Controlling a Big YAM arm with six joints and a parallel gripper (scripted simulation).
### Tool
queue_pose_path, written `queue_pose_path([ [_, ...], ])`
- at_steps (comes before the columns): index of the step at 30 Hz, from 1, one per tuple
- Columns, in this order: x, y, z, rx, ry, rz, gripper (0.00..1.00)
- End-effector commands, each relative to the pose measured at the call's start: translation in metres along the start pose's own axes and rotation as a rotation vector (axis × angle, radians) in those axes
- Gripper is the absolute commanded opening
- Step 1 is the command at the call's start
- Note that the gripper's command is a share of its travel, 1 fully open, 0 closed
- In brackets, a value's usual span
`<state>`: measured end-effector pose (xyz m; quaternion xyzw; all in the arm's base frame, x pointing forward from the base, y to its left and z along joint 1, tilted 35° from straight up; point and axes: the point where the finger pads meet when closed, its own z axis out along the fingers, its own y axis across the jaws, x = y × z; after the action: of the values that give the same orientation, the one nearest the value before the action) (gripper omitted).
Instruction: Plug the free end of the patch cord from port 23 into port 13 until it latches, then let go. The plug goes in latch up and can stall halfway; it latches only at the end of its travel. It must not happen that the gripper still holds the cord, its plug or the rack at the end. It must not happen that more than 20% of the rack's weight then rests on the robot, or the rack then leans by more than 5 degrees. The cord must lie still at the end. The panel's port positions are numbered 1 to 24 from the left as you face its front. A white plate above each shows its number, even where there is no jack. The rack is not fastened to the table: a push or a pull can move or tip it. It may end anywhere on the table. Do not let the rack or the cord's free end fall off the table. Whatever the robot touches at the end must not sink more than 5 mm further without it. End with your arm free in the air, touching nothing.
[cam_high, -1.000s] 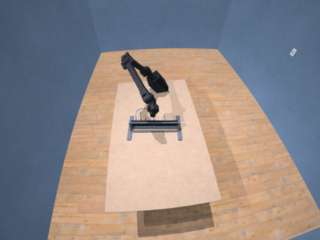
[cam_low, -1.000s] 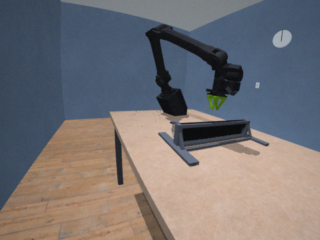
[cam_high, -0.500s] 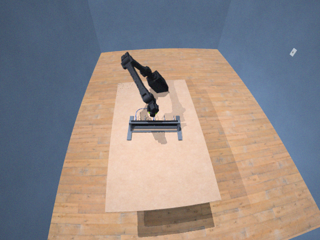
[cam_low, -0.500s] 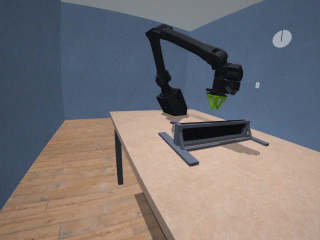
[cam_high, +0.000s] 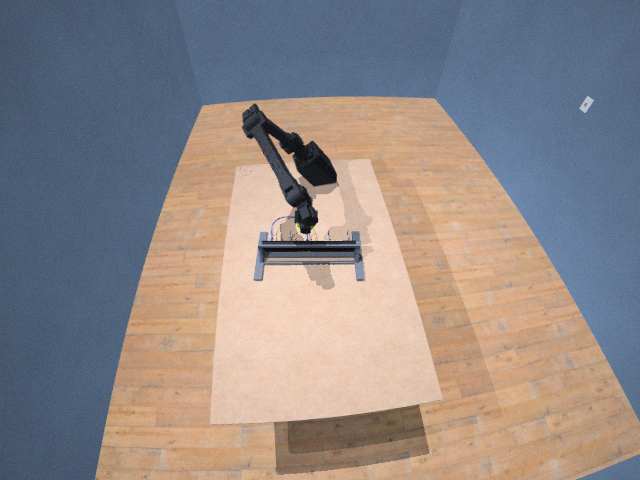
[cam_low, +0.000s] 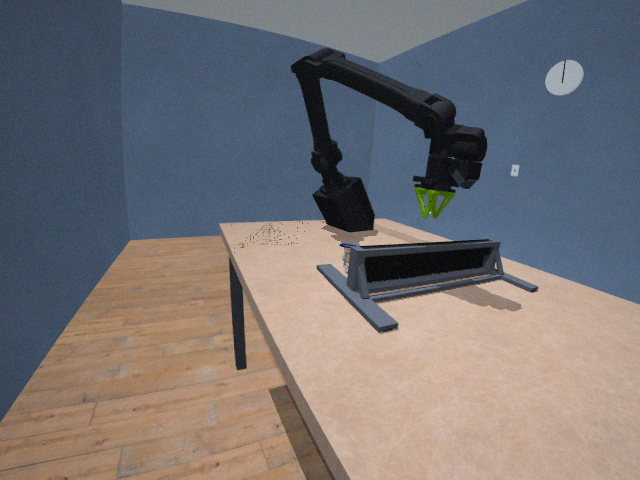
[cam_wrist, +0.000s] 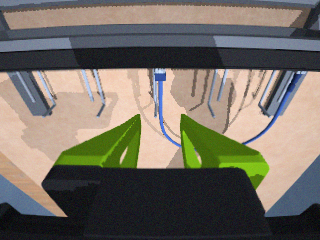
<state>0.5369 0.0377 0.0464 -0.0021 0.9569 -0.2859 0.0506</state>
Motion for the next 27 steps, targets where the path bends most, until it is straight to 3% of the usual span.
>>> queue_pose_path([
  [1,-0.0242,0.0037,-0.0357,-0.02,-0.074,0.022,0.36],
  [3,-0.0242,0.0037,-0.0357,-0.02,-0.074,0.022,0.36],
  [4,-0.0242,0.0037,-0.0357,-0.02,-0.074,0.021,0.0],
  [27,-0.0237,0.004,-0.036,-0.02,-0.073,0.02,0.0],
])
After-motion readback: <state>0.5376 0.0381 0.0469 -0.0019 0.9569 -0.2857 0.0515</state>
